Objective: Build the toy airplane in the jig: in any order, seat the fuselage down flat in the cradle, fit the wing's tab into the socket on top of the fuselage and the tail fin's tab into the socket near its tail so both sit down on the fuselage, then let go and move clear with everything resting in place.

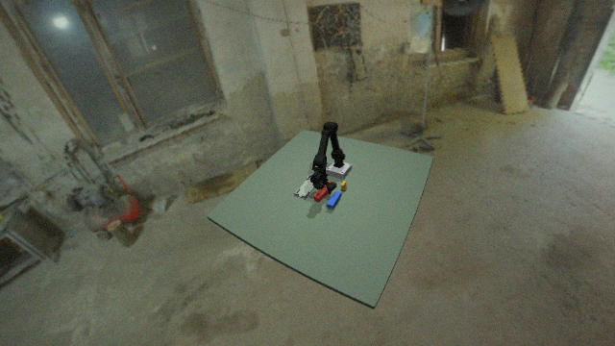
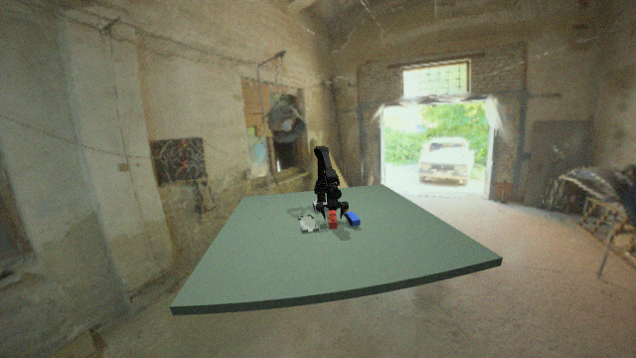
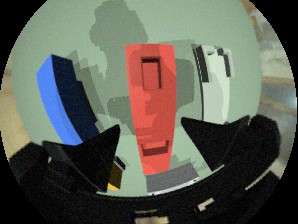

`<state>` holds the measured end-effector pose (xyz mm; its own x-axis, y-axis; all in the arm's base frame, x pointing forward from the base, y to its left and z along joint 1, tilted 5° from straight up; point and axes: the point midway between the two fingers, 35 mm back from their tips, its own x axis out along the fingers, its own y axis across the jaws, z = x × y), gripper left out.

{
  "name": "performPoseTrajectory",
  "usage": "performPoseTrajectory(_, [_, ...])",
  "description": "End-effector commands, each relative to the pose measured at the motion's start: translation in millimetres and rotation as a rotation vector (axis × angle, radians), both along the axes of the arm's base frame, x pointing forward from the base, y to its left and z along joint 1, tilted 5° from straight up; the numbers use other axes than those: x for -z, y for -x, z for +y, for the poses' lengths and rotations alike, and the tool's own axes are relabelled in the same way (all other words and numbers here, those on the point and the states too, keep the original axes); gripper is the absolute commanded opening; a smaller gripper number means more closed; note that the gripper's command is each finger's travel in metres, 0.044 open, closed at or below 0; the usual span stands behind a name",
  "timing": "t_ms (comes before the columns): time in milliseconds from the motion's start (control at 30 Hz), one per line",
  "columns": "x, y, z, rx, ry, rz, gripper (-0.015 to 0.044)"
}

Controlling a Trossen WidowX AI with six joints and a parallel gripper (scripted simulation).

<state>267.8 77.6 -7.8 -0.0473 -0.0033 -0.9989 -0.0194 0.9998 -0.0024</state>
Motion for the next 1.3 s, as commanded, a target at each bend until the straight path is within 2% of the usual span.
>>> performPoseTrajectory(0, [8, 2, -1, -0.005, 0.005, 0.003, 0.0440])
performPoseTrajectory(133, [12, 2, -1, -0.005, 0.005, 0.003, 0.0440])
performPoseTrajectory(467, [12, 2, -1, -0.005, 0.005, 0.003, 0.0178])
performPoseTrajectory(667, [12, 2, -1, -0.005, 0.005, 0.003, 0.0138])
performPoseTrajectory(833, [5, 0, -1, -0.005, 0.005, 0.003, 0.0006])
performPoseTrajectory(1267, [-34, -8, 1, -0.005, 0.005, 0.002, 0.0000])
